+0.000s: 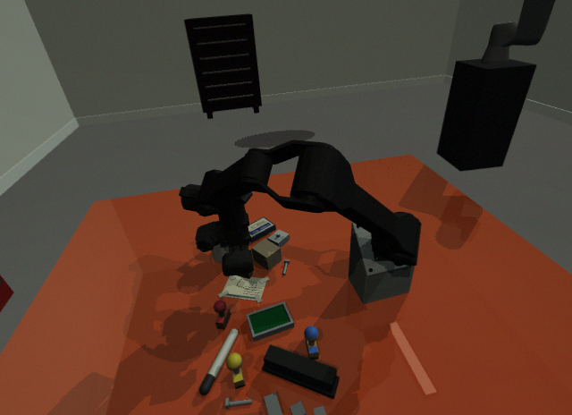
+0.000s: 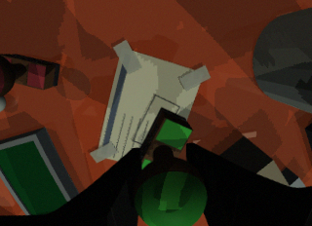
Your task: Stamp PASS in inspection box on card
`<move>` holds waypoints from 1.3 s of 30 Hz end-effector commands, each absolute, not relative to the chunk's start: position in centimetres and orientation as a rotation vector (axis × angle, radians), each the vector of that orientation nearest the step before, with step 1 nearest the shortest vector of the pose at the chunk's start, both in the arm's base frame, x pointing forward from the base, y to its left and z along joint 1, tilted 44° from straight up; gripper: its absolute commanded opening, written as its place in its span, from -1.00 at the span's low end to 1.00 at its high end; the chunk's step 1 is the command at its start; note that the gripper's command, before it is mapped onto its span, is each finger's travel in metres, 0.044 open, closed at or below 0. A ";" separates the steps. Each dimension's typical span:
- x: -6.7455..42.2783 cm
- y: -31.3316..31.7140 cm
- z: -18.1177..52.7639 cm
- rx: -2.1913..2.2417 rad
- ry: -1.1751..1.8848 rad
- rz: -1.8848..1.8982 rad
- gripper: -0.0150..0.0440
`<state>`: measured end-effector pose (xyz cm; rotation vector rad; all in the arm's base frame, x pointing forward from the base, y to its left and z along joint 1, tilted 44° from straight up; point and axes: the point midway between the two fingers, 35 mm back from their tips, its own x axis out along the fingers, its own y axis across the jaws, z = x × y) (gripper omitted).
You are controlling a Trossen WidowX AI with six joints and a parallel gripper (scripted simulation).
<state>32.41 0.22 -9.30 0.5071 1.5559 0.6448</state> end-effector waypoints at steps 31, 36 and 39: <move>31.9 1.9 -11.0 0.518 1.557 0.645 -0.49; 31.8 2.1 -11.2 0.518 1.557 0.645 -0.49; 31.8 2.3 -11.4 0.518 1.556 0.645 -0.49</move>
